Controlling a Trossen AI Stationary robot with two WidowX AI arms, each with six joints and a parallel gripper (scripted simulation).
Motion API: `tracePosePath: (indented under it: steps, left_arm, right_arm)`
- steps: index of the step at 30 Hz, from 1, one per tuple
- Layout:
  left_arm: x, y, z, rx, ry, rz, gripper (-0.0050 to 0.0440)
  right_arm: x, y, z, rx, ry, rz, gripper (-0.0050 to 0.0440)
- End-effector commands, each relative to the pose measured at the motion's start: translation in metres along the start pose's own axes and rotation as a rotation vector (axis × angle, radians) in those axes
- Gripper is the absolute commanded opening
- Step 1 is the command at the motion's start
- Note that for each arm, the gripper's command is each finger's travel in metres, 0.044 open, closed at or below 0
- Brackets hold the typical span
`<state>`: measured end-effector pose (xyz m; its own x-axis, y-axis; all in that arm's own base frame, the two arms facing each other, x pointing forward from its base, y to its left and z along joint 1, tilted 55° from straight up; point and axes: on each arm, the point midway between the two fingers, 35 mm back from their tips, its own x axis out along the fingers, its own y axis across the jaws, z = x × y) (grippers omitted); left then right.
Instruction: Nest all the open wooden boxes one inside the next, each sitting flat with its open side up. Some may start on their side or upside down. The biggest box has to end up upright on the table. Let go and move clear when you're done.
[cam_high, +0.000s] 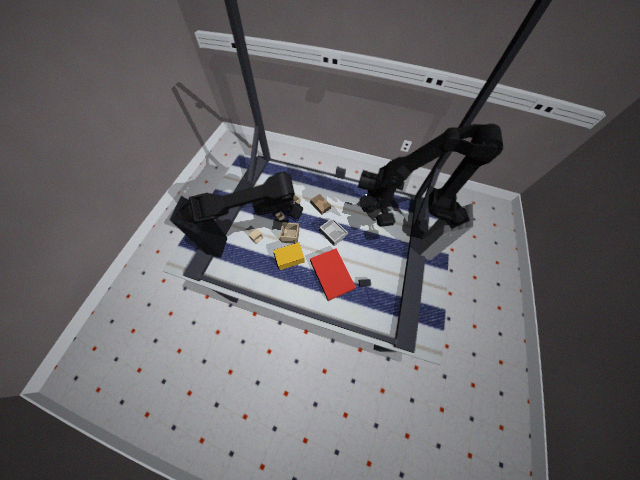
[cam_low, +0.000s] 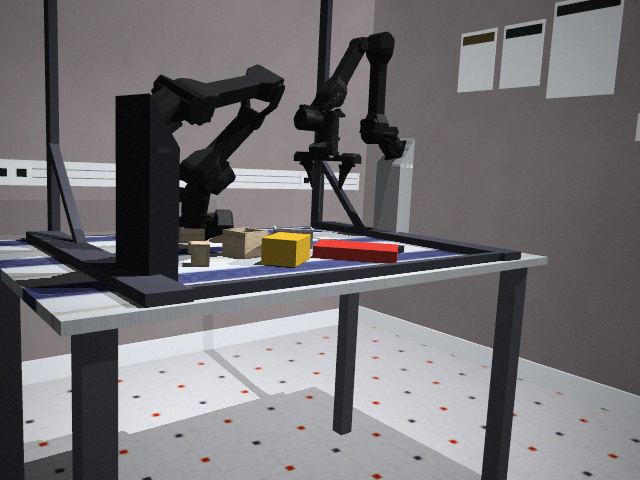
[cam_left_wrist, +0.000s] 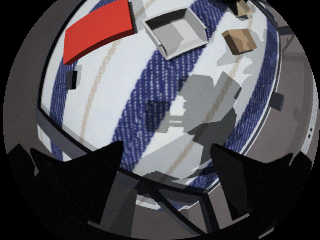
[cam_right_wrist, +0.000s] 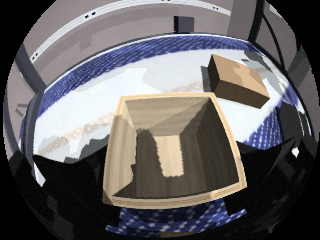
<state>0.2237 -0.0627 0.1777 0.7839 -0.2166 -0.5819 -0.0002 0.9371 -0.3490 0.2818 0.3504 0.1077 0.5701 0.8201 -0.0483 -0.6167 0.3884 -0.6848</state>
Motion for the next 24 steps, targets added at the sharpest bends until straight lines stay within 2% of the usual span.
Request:
tracePosePath:
  steps: [1, 4, 12, 13, 21, 23, 24]
  left_arm:
    - [-0.004, -0.0027, 0.0045, -0.003, -0.021, -0.011, 0.04]
    - [-0.004, -0.0027, 0.0045, -0.003, -0.021, -0.011, 0.04]
    - [-0.004, -0.0027, 0.0045, -0.003, -0.021, -0.011, 0.04]
    - [-0.004, -0.0027, 0.0045, -0.003, -0.021, -0.011, 0.04]
    - [-0.004, -0.0027, 0.0045, -0.003, -0.021, -0.011, 0.04]
    - [-0.004, -0.0027, 0.0045, -0.003, -0.021, -0.011, 0.04]
    - [-0.004, -0.0027, 0.0045, -0.003, -0.021, -0.011, 0.04]
  right_arm:
    - [-0.0004, -0.0018, 0.0007, 0.003, -0.068, -0.006, -0.005]
    - [0.0009, -0.0031, -0.0015, 0.009, -0.139, 0.0, -0.005]
    - [0.0039, -0.0028, -0.0081, 0.01, -0.178, 0.008, -0.005]
    - [0.0028, -0.0041, -0.005, 0.005, -0.181, 0.003, 0.0024]
    - [0.0028, -0.0041, -0.005, 0.005, -0.181, 0.003, 0.0216]
    - [0.0028, -0.0041, -0.005, 0.005, -0.181, 0.003, 0.0216]
    - [0.0028, -0.0041, -0.005, 0.005, -0.181, 0.003, 0.024]
